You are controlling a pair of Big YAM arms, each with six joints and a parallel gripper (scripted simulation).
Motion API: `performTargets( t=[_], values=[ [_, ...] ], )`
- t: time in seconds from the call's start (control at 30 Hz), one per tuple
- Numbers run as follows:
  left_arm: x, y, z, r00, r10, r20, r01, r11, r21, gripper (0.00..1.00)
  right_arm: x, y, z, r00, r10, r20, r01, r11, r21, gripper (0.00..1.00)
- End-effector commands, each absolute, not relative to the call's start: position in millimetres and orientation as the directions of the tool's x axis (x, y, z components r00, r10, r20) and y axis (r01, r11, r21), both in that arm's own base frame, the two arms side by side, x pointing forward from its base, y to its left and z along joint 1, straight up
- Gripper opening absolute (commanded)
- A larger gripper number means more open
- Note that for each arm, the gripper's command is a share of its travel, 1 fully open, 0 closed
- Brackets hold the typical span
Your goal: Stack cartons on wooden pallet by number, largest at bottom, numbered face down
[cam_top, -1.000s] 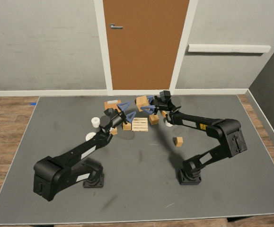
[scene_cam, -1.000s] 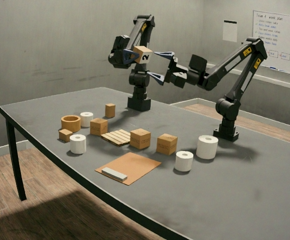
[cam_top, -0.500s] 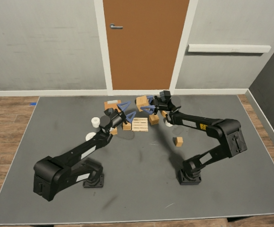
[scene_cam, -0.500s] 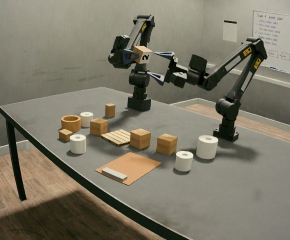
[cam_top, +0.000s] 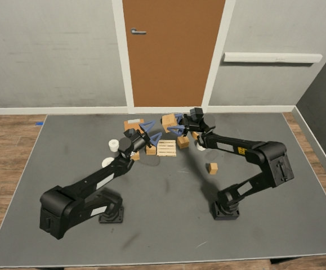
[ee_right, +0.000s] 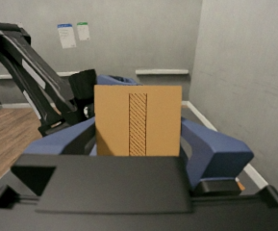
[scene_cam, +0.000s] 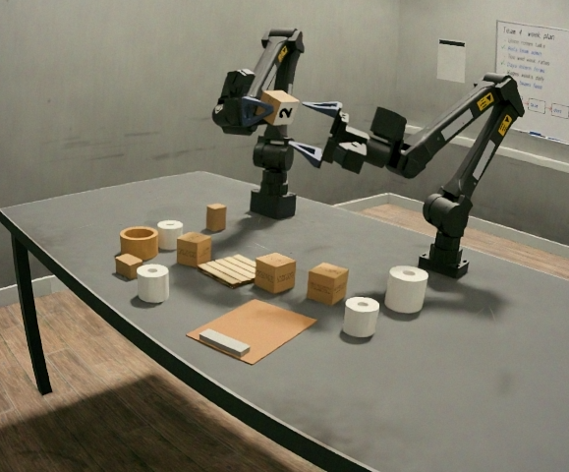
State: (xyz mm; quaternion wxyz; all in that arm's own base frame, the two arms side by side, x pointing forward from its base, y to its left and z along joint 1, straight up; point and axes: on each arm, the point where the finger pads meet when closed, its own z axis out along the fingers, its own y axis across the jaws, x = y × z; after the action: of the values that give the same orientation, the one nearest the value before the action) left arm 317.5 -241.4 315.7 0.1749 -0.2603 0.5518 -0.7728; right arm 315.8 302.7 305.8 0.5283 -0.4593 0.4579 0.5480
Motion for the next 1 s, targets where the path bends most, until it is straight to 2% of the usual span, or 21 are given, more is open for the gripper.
performTargets(
  t=[0.0, 0.17, 0.3, 0.6, 0.67, 0.97],
  values=[
    [316, -241, 327, -0.810, -0.549, 0.205, 0.004, -0.355, -0.935, 1.00, 316, 303, 314, 0.009, 0.172, -0.985, -1.000, -0.021, -0.013, 0.55],
    [316, -241, 340, -0.814, -0.550, 0.186, 0.031, -0.362, -0.932, 1.00, 316, 303, 314, 0.009, 0.172, -0.985, -1.000, -0.021, -0.013, 0.55],
    [328, -232, 344, -0.786, -0.612, 0.086, 0.103, -0.266, -0.959, 1.00, 316, 303, 314, 0.009, 0.172, -0.985, -1.000, -0.021, -0.013, 0.55],
    [362, -186, 378, -0.656, -0.709, -0.259, 0.257, 0.113, -0.960, 1.00, 310, 306, 316, 0.038, 0.166, -0.985, -0.999, -0.026, -0.042, 0.55],
    [362, -186, 378, -0.656, -0.709, -0.259, 0.257, 0.113, -0.960, 1.00, 310, 306, 316, 0.038, 0.166, -0.985, -0.999, -0.026, -0.042, 0.55],
    [404, -141, 404, -0.494, -0.670, -0.554, 0.295, 0.470, -0.832, 1.00, 288, 311, 292, 0.059, 0.092, -0.994, -0.998, -0.027, -0.062, 0.55]
  ],
)
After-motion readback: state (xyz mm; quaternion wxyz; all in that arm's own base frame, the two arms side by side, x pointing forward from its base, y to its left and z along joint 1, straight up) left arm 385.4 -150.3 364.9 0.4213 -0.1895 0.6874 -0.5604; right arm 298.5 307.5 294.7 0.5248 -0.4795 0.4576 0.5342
